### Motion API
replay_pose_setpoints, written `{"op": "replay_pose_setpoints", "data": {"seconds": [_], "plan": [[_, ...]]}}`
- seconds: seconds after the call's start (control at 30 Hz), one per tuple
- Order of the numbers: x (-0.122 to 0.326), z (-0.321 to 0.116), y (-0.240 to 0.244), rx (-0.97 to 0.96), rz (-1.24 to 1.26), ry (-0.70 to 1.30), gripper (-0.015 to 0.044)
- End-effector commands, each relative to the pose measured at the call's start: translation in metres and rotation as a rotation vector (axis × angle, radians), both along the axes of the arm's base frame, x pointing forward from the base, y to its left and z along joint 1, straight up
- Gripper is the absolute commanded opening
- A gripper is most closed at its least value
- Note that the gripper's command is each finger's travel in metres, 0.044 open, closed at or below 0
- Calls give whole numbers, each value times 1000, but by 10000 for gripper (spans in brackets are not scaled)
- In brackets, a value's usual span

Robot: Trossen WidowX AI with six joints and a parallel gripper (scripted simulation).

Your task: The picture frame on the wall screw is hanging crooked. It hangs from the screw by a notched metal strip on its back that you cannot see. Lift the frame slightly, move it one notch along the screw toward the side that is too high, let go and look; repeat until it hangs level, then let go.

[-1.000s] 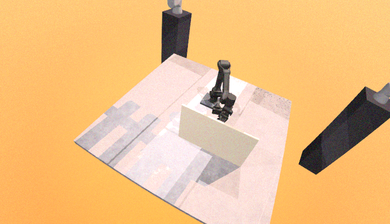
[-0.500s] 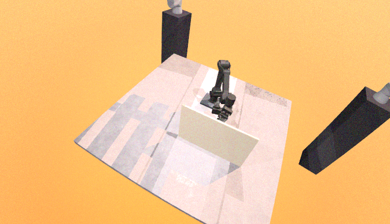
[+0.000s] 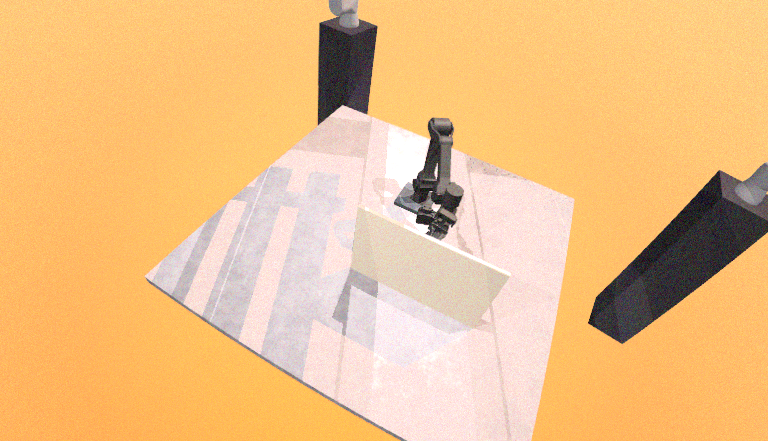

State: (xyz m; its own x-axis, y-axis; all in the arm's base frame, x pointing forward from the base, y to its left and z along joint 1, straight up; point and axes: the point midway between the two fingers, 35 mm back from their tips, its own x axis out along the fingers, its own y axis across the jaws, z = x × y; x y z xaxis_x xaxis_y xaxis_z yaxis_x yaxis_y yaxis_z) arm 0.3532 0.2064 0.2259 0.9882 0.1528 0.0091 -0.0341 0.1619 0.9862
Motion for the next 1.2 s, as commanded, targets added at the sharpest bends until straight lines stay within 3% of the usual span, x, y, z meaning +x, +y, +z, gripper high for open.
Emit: {"op": "replay_pose_setpoints", "data": {"seconds": [0.0,1.17], "plan": [[-1,3,1,6,5,-9,0],[0,-5,0,-1,0,1,0]]}}
